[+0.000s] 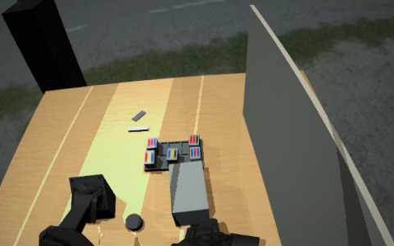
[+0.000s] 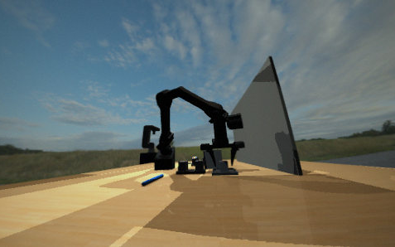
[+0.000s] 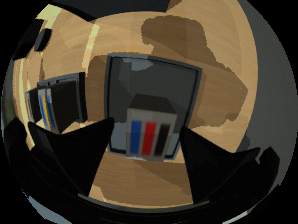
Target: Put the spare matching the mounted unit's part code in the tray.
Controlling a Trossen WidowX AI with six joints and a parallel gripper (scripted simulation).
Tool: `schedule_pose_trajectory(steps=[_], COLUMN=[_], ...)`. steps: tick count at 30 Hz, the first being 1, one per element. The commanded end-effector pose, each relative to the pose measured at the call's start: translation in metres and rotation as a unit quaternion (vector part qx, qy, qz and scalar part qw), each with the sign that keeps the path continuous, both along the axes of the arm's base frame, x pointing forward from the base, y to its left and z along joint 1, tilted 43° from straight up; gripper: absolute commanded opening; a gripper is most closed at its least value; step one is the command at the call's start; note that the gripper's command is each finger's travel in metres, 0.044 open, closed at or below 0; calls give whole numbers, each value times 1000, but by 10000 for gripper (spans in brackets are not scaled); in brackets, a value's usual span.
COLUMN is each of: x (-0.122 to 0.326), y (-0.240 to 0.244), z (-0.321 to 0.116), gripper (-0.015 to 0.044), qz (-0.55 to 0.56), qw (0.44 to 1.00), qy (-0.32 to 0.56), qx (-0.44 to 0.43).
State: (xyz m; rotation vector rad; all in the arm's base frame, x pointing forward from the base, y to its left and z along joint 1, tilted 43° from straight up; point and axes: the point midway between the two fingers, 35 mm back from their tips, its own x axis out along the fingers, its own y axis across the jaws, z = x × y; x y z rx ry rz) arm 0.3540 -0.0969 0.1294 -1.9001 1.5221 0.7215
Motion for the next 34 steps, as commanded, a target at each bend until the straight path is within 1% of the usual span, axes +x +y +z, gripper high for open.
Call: schedule_pose_trajectory(steps=[1, 4, 9, 11, 34], x=[0, 0, -18, -22, -20], y=[0, 9, 64, 71, 69], z=[0, 8, 68, 77, 72], gripper=[440, 440, 440, 440, 440], qz=[0, 0, 2, 2, 5], qw=[1000, 1000, 1000, 1000, 1000], qy=[-1, 0, 3, 3, 4], qx=[0, 2, 4, 4, 5])
